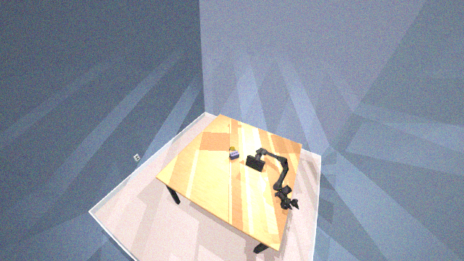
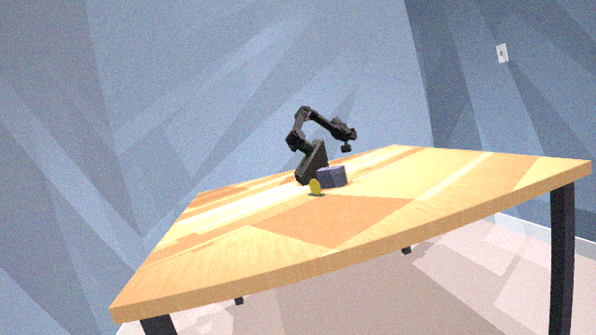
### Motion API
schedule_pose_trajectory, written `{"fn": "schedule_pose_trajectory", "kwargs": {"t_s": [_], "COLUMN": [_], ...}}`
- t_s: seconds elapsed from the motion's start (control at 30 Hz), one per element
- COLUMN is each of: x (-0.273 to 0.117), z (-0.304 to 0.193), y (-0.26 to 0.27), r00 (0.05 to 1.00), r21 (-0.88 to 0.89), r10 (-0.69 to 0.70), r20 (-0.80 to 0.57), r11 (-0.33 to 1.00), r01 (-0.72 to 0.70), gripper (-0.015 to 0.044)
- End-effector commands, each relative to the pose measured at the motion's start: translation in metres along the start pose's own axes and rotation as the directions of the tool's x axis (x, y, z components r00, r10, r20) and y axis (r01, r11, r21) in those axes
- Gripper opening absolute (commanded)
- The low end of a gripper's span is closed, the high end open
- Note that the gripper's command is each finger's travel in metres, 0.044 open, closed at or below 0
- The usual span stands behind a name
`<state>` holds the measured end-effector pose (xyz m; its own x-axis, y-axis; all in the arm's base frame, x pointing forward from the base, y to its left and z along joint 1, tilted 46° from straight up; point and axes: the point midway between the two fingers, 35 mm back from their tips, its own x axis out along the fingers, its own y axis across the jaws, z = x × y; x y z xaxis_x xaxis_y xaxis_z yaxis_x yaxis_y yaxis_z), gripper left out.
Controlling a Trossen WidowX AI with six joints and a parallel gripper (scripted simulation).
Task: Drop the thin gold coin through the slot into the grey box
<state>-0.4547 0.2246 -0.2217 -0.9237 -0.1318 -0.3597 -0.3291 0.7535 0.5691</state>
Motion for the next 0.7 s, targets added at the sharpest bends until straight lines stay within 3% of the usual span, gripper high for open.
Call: {"fn": "schedule_pose_trajectory", "kwargs": {"t_s": [0.0, 0.27, 0.67], "x": [-0.001, -0.036, -0.182], "z": [0.001, 0.05, 0.157], "y": [0.0, 0.027, 0.109], "r00": [1.0, 0.985, 0.811], "r21": [0.001, 0.002, -0.104], "r10": [0.0, 0.043, 0.16], "r20": [0.004, 0.167, 0.562], "r11": [1.0, 0.999, 0.987], "r01": [0.0, -0.044, -0.122], "gripper": [0.0374, 0.0164, 0.0161]}}
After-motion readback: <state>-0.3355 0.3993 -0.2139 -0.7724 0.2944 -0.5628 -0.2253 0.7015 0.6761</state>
